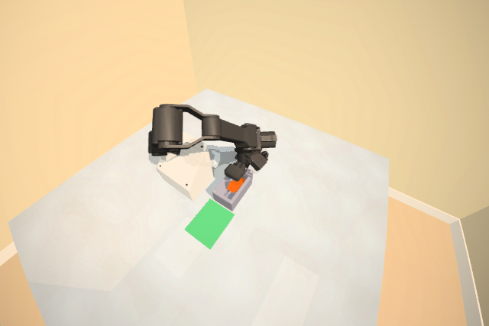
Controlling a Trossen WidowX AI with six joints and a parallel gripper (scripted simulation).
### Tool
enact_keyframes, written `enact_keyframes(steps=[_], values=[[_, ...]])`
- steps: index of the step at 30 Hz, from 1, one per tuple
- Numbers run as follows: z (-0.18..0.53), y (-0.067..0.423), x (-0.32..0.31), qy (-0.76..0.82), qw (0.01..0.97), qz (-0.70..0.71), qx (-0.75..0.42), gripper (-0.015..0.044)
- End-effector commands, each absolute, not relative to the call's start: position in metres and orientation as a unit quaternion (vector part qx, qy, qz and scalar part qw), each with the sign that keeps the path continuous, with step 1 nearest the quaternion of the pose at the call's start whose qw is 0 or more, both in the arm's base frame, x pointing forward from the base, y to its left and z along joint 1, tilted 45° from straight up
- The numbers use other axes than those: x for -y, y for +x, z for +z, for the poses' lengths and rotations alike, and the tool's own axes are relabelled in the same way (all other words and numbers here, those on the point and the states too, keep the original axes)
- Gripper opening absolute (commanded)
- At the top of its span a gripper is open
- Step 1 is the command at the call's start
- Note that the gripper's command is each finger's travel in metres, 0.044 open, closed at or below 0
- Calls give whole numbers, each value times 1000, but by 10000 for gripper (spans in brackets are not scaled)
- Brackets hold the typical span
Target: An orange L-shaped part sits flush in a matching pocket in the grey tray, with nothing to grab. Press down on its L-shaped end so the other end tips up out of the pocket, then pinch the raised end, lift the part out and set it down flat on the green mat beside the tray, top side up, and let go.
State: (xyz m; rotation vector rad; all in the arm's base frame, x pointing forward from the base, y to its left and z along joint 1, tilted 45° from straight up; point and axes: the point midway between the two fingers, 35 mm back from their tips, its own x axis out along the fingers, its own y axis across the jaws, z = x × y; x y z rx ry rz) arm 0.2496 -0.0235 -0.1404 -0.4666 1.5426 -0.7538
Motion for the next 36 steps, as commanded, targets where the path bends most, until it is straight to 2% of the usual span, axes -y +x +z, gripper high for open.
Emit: enact_keyframes(steps=[1,7,36], values=[[-122,258,6,-199,635,-327,-671,180],[-66,262,-35,-199,634,-327,-672,180],[-67,265,-35,-200,641,-324,-667,180]])
